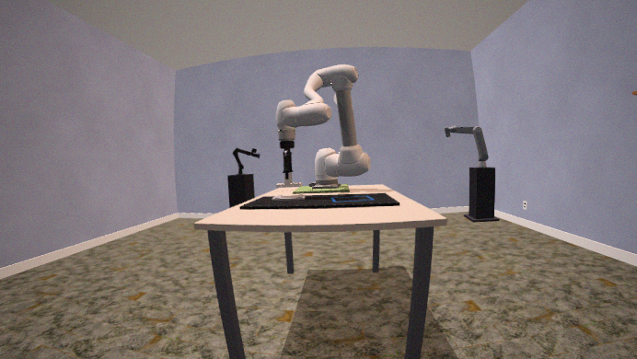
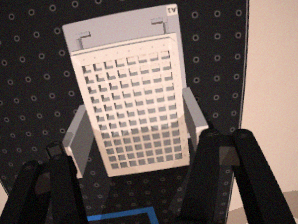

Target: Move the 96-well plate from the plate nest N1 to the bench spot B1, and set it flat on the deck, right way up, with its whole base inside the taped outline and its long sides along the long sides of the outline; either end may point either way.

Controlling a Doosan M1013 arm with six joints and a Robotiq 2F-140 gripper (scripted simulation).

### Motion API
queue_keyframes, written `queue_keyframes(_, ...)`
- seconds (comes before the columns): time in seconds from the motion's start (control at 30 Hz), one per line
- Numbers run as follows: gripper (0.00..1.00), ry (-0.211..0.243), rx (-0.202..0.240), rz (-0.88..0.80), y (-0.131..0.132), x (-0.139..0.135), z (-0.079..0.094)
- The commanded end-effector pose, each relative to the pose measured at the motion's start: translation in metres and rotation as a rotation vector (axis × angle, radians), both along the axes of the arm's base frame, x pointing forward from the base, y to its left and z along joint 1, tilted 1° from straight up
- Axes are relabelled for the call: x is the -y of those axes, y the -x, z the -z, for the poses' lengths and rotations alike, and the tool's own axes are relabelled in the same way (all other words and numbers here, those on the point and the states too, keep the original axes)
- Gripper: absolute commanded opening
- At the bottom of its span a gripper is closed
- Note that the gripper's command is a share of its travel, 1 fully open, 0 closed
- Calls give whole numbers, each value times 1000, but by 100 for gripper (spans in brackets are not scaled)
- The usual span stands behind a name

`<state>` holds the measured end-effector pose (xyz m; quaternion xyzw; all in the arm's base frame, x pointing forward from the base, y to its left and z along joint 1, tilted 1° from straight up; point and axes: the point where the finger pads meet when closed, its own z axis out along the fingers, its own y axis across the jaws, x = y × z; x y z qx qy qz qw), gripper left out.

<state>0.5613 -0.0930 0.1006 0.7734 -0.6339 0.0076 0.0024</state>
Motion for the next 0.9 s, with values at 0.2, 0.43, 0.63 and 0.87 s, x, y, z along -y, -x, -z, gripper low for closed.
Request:
queue_keyframes(0.2, 0, 1, 6, -3, -4, -2, -5)
queue_keyframes(0.43, 0, 1, 6, -3, -4, -2, -5)
queue_keyframes(0.63, 0, 2, 6, -36, -4, -5, -4)
queue_keyframes(0.87, 0, 2, 5, -62, -5, -28, -3)
